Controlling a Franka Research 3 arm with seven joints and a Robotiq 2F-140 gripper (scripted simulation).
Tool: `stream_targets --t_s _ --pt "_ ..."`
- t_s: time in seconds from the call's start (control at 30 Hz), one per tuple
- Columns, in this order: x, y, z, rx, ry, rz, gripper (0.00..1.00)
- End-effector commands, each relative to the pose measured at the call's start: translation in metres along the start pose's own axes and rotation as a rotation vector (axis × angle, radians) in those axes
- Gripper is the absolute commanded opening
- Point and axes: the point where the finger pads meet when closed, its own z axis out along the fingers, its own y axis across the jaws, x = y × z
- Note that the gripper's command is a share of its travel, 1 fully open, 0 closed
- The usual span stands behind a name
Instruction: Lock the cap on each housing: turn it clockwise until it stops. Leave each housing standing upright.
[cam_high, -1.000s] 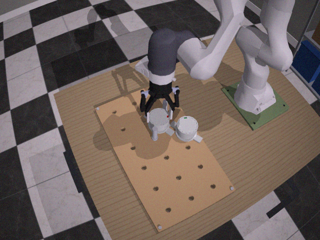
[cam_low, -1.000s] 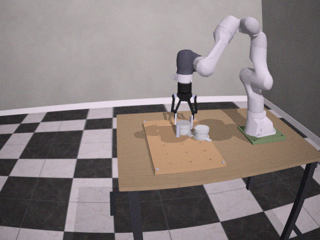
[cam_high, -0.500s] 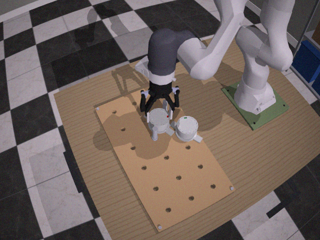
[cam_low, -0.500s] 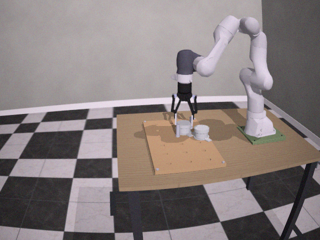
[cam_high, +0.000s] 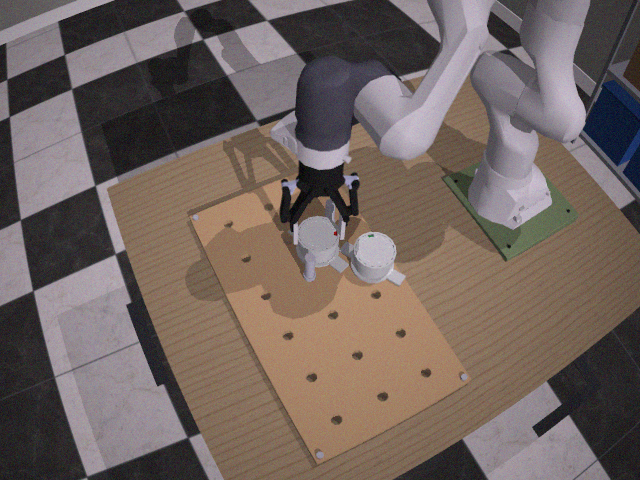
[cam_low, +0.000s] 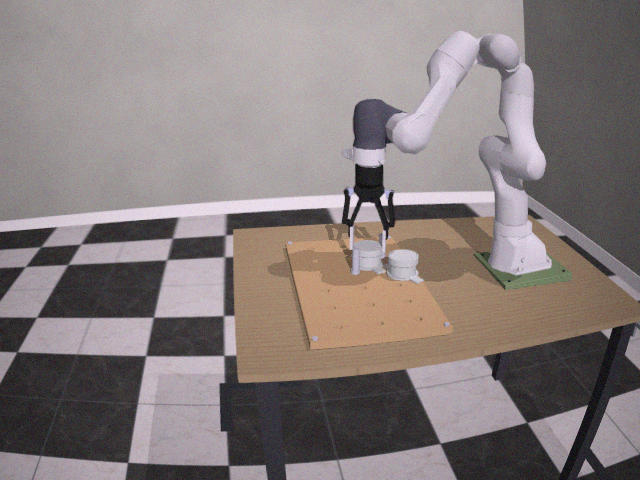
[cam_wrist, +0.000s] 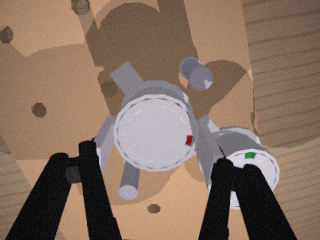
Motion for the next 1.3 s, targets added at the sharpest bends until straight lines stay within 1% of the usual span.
stream_targets --t_s 0.0,0.27,0.4,0.5,0.9,1.07,1.13,1.27 --pt "-0.0002 0.0008 0.0016 -0.001 0.002 0.072 0.1" --pt "-0.0002 0.0008 0.0016 -0.001 0.002 0.277 0.1" --pt "-0.0002 0.0008 0.0016 -0.001 0.002 0.352 0.1" --pt "-0.0002 0.0008 0.0016 -0.001 0.002 0.381 0.1" --pt "-0.0002 0.0008 0.0016 -0.001 0.002 0.414 0.1" --pt "-0.0002 0.0008 0.0016 -0.001 0.002 0.502 0.1" --pt "-0.0002 0.0008 0.0016 -0.001 0.002 0.502 0.1" --pt "-0.0002 0.0008 0.0016 -0.001 0.002 0.604 0.1"
